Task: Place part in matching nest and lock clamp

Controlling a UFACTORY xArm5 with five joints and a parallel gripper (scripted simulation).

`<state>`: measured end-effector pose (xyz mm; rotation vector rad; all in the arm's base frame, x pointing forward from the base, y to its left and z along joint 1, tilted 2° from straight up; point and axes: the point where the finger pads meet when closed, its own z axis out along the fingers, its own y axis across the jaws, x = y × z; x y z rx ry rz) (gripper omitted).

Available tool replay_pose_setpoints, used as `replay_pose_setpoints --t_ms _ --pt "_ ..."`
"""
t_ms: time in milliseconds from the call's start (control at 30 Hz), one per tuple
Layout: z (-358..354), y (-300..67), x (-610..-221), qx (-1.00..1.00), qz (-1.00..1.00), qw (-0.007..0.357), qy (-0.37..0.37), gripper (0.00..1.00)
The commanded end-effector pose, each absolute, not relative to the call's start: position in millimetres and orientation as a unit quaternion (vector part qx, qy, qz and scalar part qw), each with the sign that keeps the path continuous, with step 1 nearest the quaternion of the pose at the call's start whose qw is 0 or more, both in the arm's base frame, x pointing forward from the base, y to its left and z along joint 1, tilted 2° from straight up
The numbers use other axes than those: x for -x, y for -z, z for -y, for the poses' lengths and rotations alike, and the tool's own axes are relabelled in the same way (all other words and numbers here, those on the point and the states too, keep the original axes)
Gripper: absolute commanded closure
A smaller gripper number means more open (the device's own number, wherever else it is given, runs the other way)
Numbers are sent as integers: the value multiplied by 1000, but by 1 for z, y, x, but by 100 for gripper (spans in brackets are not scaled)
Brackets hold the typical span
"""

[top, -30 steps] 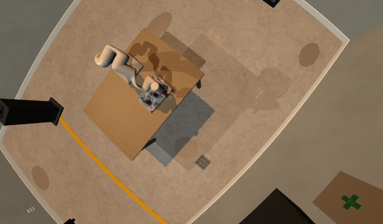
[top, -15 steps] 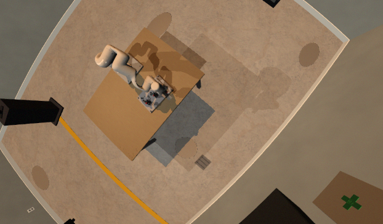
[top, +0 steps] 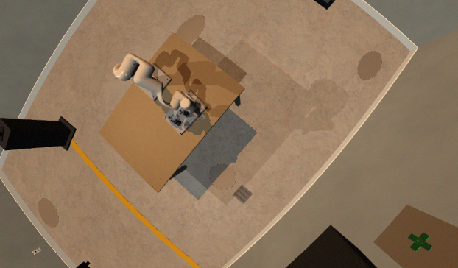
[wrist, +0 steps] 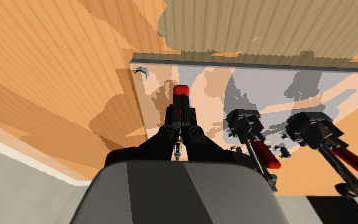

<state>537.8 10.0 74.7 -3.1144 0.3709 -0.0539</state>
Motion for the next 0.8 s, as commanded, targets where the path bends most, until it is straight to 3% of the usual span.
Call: replay_pose_setpoints --t_ms 0,767 --pt "-10 -83 -539 993 -118 3 20 100" --pt "-10 -137 -537 993 -118 3 20 100"
